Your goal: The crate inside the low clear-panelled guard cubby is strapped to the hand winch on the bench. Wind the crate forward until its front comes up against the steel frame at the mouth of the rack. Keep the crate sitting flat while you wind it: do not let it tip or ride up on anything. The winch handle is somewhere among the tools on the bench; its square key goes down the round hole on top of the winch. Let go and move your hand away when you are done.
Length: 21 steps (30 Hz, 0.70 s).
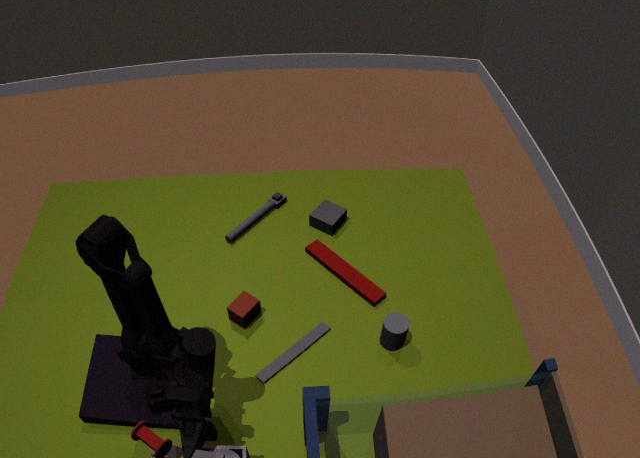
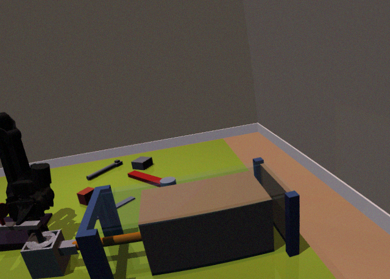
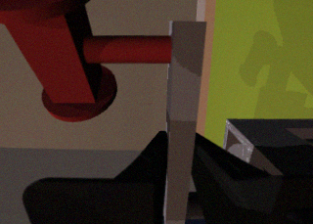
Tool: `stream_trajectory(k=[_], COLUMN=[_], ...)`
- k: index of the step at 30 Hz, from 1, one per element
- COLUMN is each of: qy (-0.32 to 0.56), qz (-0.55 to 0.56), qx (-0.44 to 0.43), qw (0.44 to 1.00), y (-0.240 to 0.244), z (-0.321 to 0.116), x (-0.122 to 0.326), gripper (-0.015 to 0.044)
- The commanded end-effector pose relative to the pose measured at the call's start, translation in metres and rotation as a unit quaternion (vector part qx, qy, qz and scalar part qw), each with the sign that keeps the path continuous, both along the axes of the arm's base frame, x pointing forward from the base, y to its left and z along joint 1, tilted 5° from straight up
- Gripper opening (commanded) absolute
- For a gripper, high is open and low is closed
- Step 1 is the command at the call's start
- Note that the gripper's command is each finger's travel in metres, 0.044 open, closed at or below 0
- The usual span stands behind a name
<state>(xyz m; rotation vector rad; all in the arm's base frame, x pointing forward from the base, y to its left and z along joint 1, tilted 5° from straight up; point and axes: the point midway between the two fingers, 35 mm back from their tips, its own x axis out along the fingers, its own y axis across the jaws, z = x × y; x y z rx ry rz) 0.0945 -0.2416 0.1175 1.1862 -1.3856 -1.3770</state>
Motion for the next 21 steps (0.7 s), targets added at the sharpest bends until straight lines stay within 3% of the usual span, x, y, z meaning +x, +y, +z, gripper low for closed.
stream_trajectory(k=[1,6,21], qy=[0.000,0.000,0.000], qz=[0.000,0.000,0.000], qx=[0.000,0.000,0.000], qw=[1.000,1.000,1.000], y=[0.0000,0.0000,0.0000], z=[0.0002,0.0002,0.0002], x=[0.0000,0.0000,0.0000], gripper=[0.0105,0.0236,0.0240])
